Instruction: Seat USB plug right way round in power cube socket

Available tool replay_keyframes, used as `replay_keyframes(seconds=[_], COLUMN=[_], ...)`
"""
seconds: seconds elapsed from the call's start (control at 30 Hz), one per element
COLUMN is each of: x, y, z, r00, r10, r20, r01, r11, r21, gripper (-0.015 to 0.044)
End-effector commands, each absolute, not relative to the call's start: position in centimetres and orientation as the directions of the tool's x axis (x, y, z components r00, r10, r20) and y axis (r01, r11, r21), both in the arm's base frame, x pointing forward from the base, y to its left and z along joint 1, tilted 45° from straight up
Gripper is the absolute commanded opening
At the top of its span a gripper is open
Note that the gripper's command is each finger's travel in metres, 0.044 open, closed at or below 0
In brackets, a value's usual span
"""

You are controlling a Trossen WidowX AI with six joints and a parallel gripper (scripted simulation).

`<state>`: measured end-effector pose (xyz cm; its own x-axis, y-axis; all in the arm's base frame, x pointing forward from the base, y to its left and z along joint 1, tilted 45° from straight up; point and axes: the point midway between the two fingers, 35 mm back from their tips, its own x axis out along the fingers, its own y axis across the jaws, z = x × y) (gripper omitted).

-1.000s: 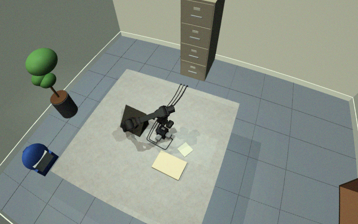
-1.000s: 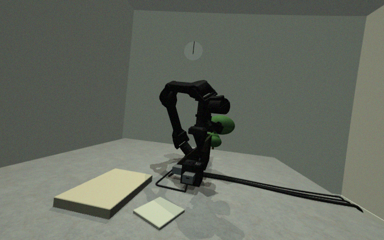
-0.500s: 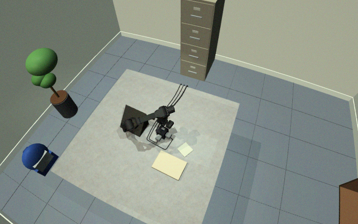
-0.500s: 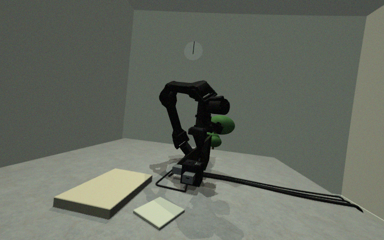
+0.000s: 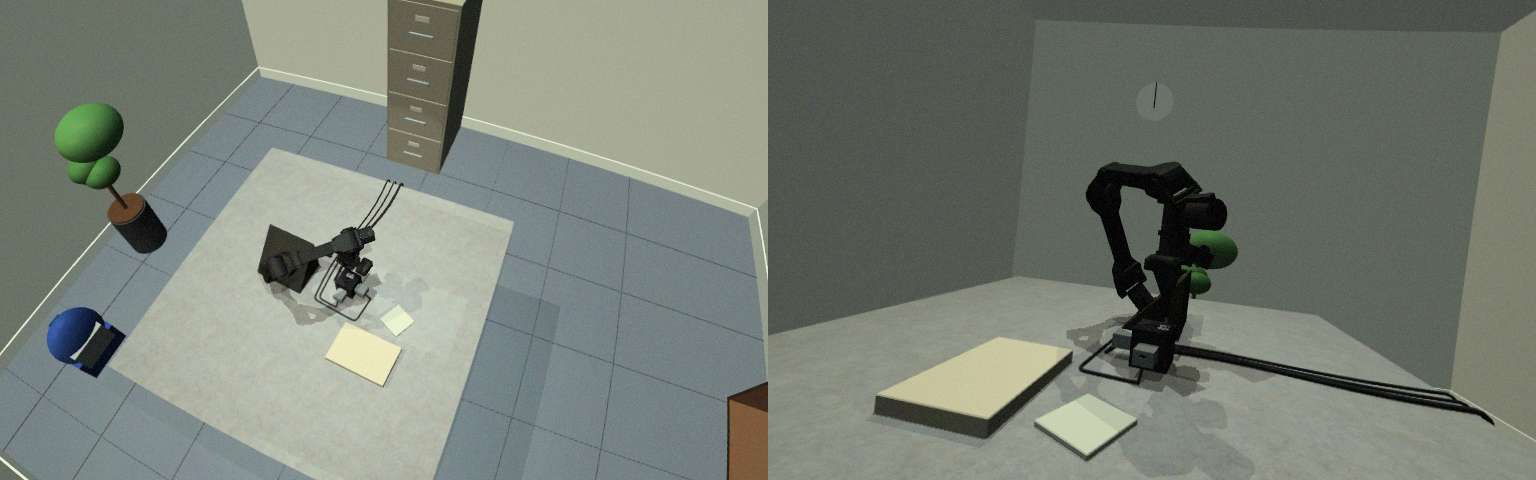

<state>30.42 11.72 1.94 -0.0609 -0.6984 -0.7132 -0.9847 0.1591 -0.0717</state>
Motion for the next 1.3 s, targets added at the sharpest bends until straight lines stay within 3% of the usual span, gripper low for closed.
replay_keyframes(seconds=[0.0, 1.27], x=[30.41, 30.33], y=[11.59, 11.14], z=[1.92, 1.72], r00=[-0.058, -0.059], r10=[-0.701, -0.704], r20=[-0.71, -0.708], r01=[-0.986, -0.989], r11=[0.15, 0.137], r21=[-0.068, -0.055], gripper=[0.0, 0.0])
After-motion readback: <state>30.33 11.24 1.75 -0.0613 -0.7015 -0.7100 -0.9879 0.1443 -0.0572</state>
